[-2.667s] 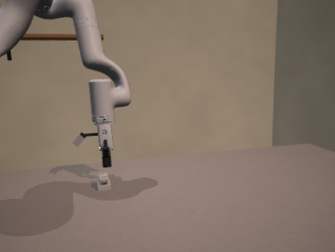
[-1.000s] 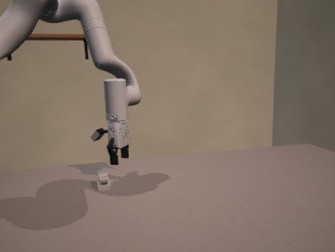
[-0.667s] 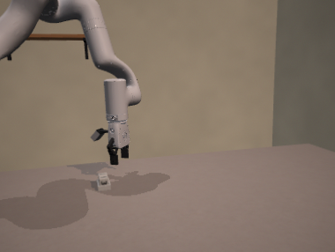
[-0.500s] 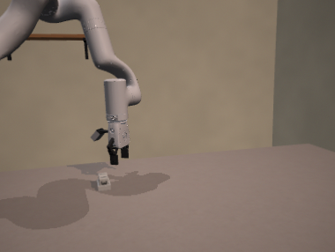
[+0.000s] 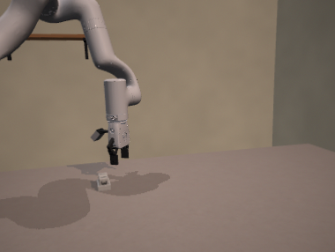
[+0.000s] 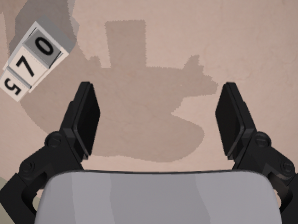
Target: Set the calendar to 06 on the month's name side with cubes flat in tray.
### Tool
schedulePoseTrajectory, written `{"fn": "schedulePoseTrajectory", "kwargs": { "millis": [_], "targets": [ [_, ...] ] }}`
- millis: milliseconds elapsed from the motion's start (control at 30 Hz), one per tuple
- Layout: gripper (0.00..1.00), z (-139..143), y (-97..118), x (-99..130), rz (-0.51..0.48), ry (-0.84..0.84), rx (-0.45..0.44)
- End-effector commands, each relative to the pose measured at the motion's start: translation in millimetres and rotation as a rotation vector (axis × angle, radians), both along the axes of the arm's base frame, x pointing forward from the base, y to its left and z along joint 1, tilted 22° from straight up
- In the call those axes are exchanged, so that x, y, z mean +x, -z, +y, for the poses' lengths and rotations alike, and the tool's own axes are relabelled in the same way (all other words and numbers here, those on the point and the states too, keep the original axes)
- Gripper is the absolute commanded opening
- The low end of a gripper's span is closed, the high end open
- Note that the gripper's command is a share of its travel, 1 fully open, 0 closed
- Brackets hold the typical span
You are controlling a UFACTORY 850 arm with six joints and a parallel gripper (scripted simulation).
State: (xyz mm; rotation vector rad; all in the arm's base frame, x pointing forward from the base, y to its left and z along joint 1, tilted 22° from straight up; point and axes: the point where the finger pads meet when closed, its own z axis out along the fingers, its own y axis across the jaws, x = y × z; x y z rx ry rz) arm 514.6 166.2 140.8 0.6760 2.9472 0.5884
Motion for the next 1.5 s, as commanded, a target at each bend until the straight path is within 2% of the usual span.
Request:
{"fn": "schedulePoseTrajectory", "kwargs": {
  "millis": [0, 1467],
  "targets": [
    [1.00, 0.0, -0.7, 0.7, -0.002, 0.000, 0.000],
    [1.00, -0.4, -0.6, 0.8, 0.006, 0.020, 0.003]
  ]
}}
